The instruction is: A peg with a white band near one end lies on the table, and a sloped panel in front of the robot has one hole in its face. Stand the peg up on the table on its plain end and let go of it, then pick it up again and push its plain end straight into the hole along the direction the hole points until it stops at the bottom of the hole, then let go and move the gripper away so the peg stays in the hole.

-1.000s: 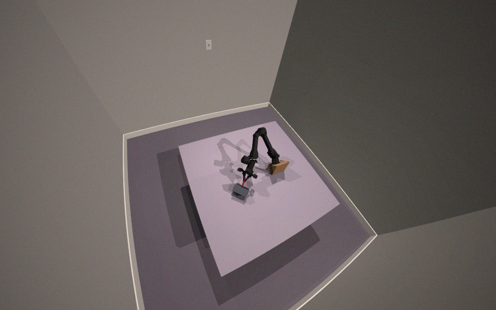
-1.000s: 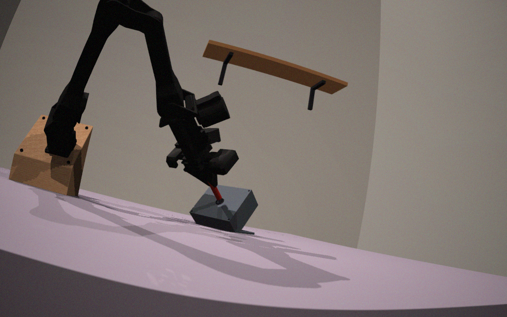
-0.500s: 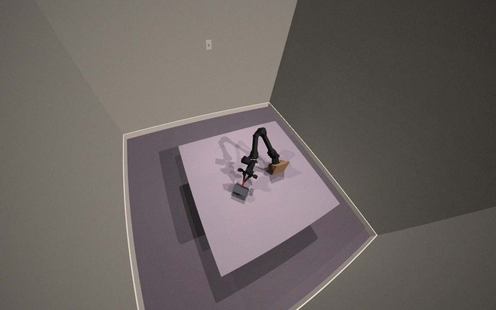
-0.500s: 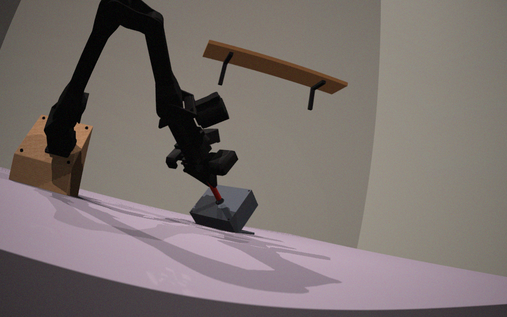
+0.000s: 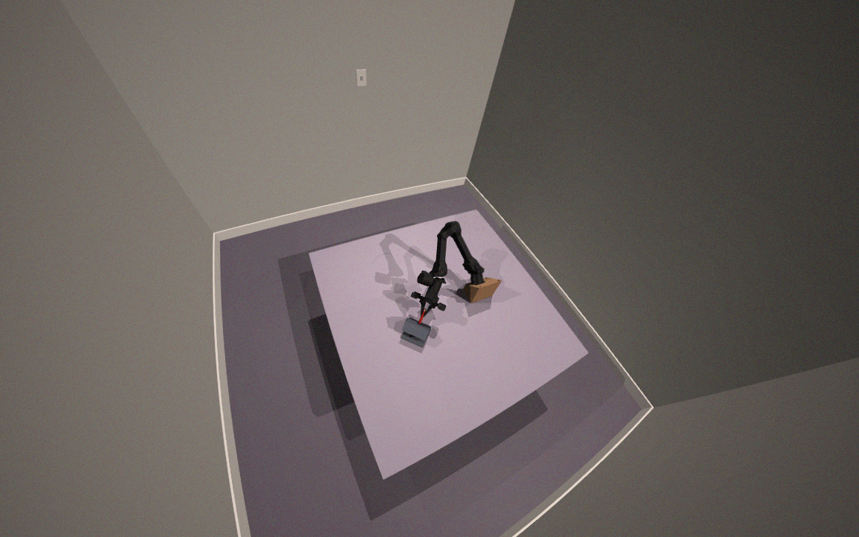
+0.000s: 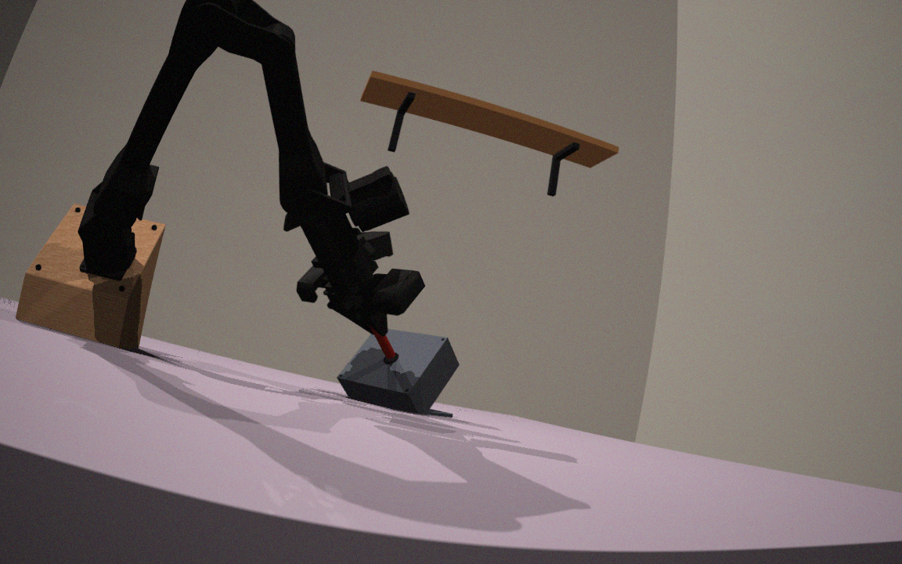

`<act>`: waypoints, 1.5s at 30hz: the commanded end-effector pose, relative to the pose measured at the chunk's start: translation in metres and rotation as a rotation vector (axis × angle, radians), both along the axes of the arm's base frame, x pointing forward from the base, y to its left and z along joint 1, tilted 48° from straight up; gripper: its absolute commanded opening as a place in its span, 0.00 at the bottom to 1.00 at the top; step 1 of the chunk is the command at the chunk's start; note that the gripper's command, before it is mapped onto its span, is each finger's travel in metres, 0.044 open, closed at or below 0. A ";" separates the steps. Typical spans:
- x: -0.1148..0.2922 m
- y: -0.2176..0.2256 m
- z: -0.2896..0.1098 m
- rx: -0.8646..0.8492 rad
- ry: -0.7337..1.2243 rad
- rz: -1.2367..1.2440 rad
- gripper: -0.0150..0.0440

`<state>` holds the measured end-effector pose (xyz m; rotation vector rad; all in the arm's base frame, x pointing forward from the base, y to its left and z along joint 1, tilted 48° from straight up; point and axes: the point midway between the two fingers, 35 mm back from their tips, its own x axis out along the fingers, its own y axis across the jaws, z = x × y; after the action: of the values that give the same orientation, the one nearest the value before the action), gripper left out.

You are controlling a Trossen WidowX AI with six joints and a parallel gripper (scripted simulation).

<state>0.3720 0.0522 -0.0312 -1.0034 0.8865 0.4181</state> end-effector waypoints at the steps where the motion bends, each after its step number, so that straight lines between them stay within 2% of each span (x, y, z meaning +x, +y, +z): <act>1: 0.002 0.000 -0.004 -0.001 0.006 0.000 0.25; 45: 0.011 -0.002 -0.015 -0.002 0.006 0.000 0.25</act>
<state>0.3813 0.0501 -0.0424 -1.0004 0.8900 0.4142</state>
